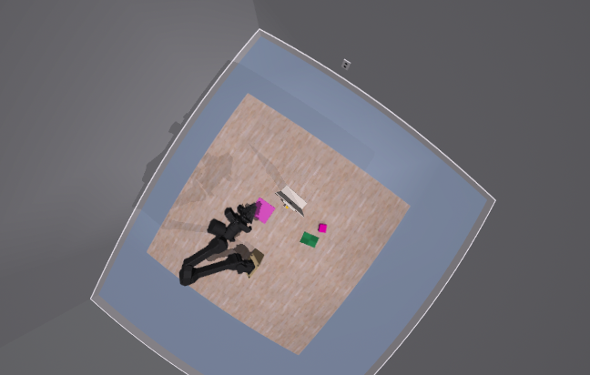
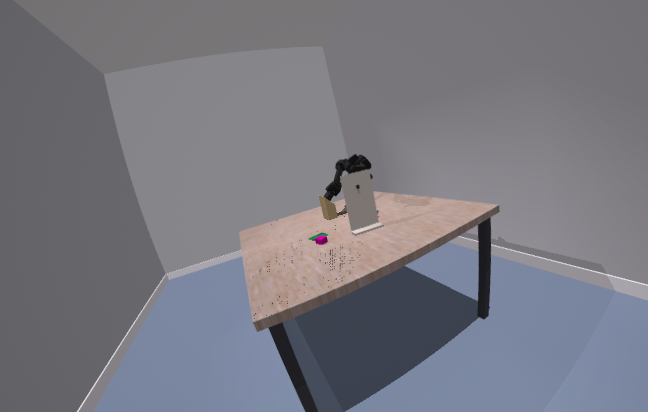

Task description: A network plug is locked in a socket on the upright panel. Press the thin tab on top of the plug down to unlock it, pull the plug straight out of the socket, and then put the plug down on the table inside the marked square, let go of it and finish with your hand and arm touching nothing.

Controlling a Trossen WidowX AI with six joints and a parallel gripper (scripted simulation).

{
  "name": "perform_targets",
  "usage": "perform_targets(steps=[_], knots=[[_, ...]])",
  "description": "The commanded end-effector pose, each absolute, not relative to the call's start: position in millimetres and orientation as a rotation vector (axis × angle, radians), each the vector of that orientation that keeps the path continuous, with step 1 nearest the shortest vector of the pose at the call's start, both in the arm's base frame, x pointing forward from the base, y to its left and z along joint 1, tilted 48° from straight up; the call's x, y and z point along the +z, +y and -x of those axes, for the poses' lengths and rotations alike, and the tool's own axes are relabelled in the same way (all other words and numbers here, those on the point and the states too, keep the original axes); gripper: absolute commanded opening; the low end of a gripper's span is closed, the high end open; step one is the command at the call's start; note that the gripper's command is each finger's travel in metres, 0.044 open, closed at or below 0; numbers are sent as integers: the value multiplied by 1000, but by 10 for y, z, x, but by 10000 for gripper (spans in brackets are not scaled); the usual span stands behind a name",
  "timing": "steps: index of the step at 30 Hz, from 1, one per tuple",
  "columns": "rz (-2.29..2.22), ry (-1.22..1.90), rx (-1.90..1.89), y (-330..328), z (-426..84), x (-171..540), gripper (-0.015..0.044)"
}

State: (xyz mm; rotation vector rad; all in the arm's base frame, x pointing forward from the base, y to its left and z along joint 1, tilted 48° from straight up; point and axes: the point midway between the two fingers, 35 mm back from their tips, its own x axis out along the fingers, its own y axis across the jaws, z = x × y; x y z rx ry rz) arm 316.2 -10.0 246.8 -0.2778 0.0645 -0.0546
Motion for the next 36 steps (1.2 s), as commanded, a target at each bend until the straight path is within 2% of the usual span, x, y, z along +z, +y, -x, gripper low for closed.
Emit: perform_targets(steps=[1, 18, 36], knots=[[359, 111, -69, -128, -3121, 2197, 156], [712, 299, -86, -240, -2760, 1194, 156], [727, 306, -86, -246, -2986, 1188, 156]])
